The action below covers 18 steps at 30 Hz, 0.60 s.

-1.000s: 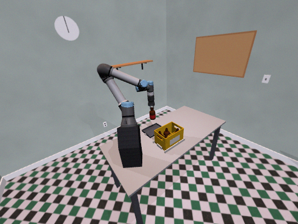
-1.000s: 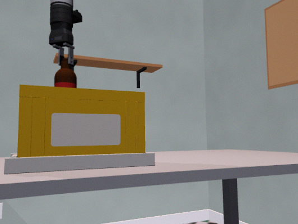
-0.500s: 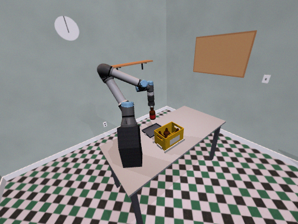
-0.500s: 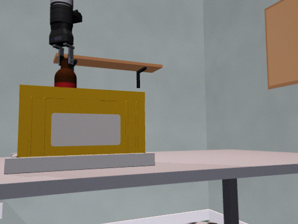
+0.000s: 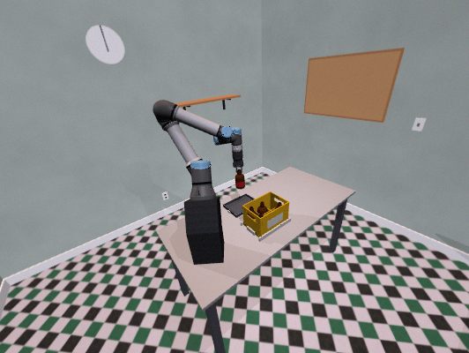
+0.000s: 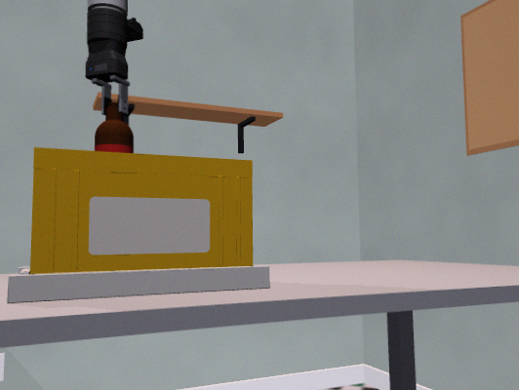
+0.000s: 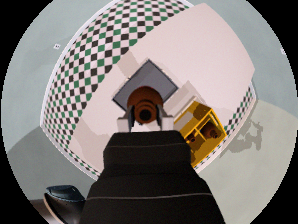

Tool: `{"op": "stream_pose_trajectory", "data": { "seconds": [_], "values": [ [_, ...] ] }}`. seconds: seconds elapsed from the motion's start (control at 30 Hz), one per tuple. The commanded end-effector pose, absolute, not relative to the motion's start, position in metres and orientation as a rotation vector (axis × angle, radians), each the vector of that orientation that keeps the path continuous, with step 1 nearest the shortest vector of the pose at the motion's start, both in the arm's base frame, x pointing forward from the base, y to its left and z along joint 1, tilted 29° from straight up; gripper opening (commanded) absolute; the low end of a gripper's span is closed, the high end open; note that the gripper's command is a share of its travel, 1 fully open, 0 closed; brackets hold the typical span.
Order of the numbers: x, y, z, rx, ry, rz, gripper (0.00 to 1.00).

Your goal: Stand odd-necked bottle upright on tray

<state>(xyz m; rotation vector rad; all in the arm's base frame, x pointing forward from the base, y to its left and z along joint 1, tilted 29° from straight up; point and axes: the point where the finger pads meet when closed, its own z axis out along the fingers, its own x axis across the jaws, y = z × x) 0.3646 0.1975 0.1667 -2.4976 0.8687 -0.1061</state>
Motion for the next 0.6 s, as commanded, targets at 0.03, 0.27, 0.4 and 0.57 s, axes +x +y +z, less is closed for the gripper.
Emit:
{"op": "stream_pose_trajectory", "data": {
  "seconds": [0.03, 0.27, 0.4, 0.57],
  "values": [
    [0.366, 0.199, 0.163, -2.497, 0.868, -0.108, 0.00],
    [0.368, 0.203, 0.156, -2.497, 0.868, -0.108, 0.00],
    [0.369, 0.205, 0.151, -2.497, 0.868, -0.108, 0.00],
    [0.372, 0.210, 0.141, -2.497, 0.868, -0.108, 0.00]
  ]
}}
